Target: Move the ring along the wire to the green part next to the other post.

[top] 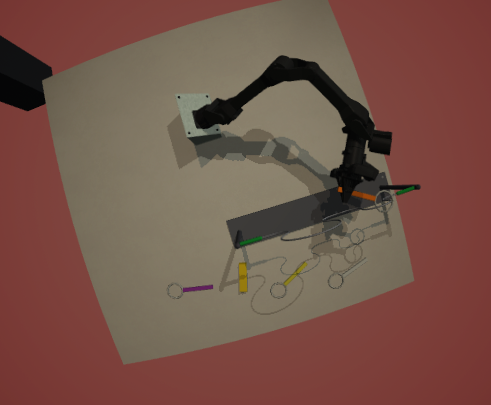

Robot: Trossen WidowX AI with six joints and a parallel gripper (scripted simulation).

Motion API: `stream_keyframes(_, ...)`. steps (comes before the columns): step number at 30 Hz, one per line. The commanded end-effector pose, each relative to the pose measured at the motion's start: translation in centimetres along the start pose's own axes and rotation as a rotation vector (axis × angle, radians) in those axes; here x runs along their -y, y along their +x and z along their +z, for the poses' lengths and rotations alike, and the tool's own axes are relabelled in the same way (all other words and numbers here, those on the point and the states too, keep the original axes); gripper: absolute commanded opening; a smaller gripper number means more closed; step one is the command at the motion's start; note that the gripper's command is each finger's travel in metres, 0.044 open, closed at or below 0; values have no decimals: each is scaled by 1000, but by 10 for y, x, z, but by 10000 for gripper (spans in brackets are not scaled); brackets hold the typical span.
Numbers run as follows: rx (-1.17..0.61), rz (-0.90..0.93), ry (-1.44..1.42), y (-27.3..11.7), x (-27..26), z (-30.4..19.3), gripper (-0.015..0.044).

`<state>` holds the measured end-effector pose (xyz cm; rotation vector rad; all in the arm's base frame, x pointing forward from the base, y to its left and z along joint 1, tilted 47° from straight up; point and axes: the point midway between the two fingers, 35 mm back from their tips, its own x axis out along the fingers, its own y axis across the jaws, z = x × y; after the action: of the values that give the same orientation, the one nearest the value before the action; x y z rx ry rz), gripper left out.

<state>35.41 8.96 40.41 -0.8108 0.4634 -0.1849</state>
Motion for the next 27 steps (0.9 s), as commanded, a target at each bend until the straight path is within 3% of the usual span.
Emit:
stream_keyframes(1, 4, -20, -20, -2, 10, 1, -150)
stream_keyframes(27, 4, 112, 206, -4, 7, 5, -150)
